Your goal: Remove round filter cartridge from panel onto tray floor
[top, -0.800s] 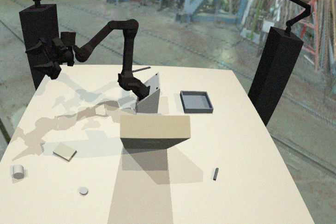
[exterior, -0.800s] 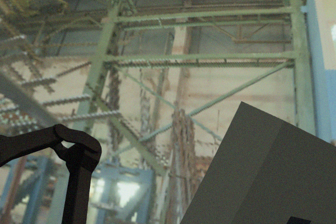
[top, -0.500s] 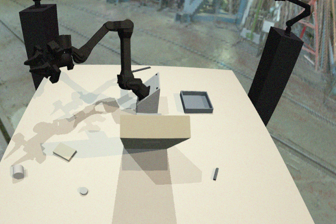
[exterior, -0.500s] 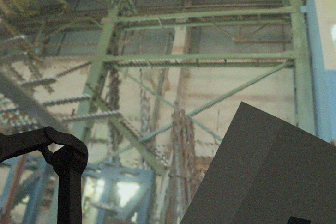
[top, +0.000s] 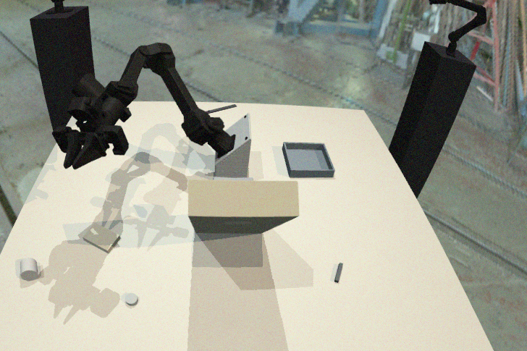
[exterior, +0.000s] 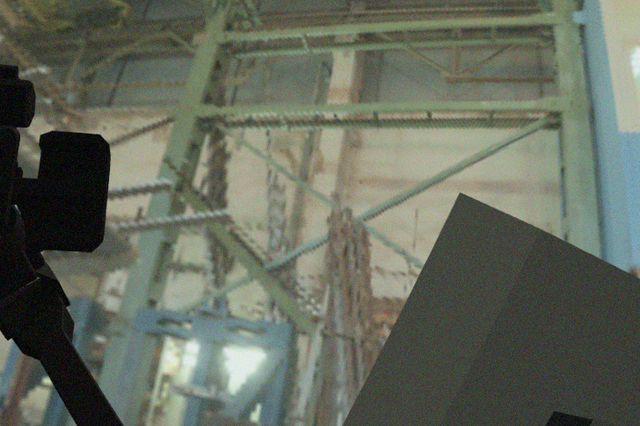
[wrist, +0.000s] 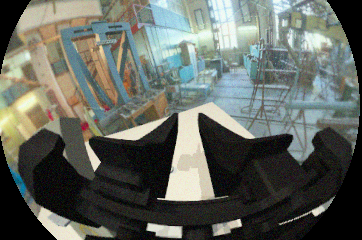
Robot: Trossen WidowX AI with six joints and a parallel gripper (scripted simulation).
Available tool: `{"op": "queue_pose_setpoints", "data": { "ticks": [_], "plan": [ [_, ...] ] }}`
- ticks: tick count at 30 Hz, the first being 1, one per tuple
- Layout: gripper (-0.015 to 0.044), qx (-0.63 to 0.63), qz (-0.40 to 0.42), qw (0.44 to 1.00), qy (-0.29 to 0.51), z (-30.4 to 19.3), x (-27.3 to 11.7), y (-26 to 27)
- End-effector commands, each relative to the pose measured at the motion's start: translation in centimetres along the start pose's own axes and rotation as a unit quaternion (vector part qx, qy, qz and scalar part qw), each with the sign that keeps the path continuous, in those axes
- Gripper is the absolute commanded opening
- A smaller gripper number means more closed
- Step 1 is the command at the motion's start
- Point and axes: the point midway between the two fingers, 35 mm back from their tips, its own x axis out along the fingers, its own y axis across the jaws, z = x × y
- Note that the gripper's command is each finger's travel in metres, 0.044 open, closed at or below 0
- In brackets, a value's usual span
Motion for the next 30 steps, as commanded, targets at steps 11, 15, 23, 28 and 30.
{"op": "queue_pose_setpoints", "data": {
  "ticks": [11, 15, 23, 28, 30],
  "plan": [
    [0.0106, -0.078, 0.168, 0.961, 0.204, -2.8, -2.8, 20.3],
    [0.0106, -0.180, 0.183, 0.936, 0.241, -4.5, -6.0, 25.2],
    [0.0106, -0.379, 0.164, 0.882, 0.229, -6.5, -11.9, 30.4],
    [0.0106, -0.379, 0.164, 0.882, 0.229, -6.5, -11.9, 30.4],
    [0.0106, -0.379, 0.164, 0.882, 0.229, -6.5, -11.8, 30.4]
  ]
}}
